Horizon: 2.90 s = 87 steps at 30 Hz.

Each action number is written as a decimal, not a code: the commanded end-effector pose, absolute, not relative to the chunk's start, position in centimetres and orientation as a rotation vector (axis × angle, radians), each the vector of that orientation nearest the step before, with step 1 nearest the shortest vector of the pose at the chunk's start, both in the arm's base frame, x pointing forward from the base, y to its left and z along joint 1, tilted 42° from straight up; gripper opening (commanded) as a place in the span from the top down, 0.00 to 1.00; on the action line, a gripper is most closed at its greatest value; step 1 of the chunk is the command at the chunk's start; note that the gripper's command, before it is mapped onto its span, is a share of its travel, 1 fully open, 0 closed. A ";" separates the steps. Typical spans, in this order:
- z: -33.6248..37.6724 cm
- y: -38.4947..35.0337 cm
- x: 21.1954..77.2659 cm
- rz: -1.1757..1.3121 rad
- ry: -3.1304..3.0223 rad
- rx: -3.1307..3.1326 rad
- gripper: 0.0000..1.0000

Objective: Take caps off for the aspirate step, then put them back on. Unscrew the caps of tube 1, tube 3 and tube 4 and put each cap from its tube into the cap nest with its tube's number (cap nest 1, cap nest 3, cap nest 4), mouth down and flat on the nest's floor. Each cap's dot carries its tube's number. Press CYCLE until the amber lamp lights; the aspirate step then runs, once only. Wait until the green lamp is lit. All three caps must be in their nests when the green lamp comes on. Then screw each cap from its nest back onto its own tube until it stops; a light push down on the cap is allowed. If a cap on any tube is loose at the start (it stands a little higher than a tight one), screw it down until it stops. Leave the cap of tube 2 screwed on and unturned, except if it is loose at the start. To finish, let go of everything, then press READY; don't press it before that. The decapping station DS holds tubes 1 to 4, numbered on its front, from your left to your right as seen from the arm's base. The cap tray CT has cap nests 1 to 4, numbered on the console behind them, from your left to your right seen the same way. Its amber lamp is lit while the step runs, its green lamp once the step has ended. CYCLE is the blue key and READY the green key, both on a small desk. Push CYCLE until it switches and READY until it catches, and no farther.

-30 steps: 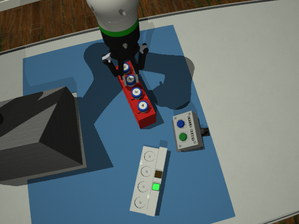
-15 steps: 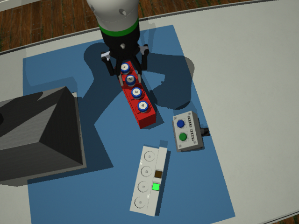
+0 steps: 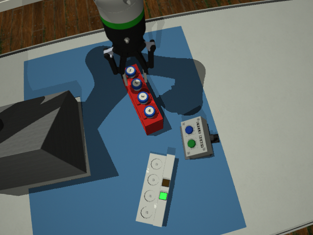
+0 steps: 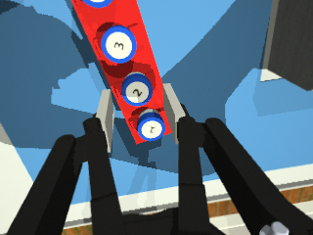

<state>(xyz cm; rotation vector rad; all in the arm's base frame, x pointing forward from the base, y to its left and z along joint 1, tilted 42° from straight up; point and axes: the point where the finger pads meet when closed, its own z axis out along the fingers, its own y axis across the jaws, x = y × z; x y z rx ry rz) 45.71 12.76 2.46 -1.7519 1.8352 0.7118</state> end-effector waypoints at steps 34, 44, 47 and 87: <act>-6.5 0.3 54.4 0.731 1.886 -1.710 1.00; -11.0 -0.3 56.4 0.731 1.886 -1.710 1.00; -12.5 -0.5 57.1 0.731 1.886 -1.710 1.00; -16.8 0.9 58.2 0.731 1.886 -1.710 1.00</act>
